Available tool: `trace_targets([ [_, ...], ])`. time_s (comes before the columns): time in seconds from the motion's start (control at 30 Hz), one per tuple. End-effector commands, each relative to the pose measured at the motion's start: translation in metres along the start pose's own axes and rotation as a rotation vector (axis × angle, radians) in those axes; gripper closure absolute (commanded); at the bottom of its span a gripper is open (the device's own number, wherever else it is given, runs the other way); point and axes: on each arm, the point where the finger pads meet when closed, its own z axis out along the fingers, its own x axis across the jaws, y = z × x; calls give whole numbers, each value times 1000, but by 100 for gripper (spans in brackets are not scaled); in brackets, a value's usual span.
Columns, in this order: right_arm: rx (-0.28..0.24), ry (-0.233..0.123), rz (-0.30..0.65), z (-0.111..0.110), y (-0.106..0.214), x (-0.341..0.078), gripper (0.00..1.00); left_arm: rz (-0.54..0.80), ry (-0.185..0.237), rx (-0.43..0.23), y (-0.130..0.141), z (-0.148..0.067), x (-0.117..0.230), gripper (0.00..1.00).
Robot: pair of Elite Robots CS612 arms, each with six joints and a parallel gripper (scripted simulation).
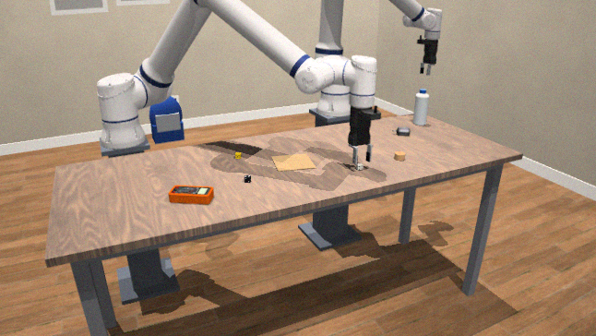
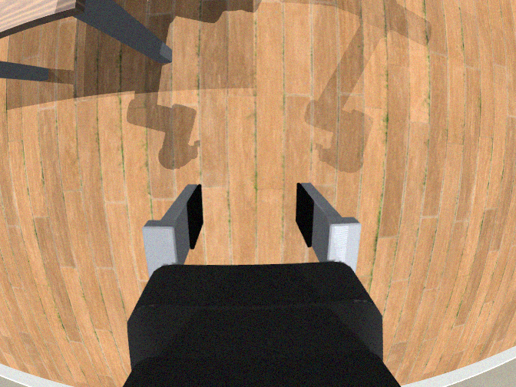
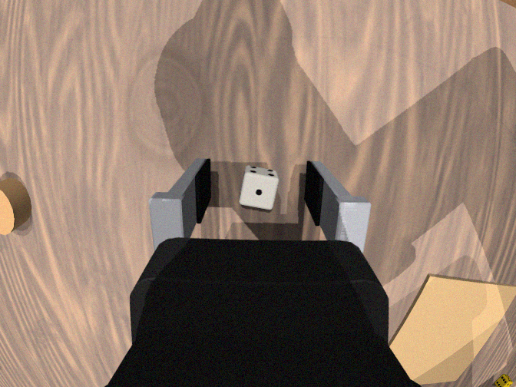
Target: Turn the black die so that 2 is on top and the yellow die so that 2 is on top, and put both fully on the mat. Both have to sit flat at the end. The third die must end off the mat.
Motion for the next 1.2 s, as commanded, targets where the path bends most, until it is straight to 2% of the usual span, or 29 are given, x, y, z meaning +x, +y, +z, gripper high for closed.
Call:
trace_targets([
  [0.0,2,-1,0,-2,-1,0,0,0,0,-2,1,-1,0,0],
  [0.13,2,-1,0,-14,-1,0,0,0,0,-2,1,-1,0,0],
  [0.33,2,-1,0,-58,0,0,0,0,0,-2,1,-1,0,0],
  [0.4,2,-1,0,-58,0,0,0,0,0,-2,1,-1,0,0],
  [0.53,2,-1,0,-90,0,0,0,0,0,-2,1,-1,0,0],
  [0.63,2,-1,0,-106,0,0,0,0,0,-2,1,-1,0,0],
  [0.77,2,-1,0,-113,0,0,0,0,0,-2,1,-1,0,0],
  [1.17,2,-1,0,-113,0,0,0,0,0,-2,1,-1,0,0],
])
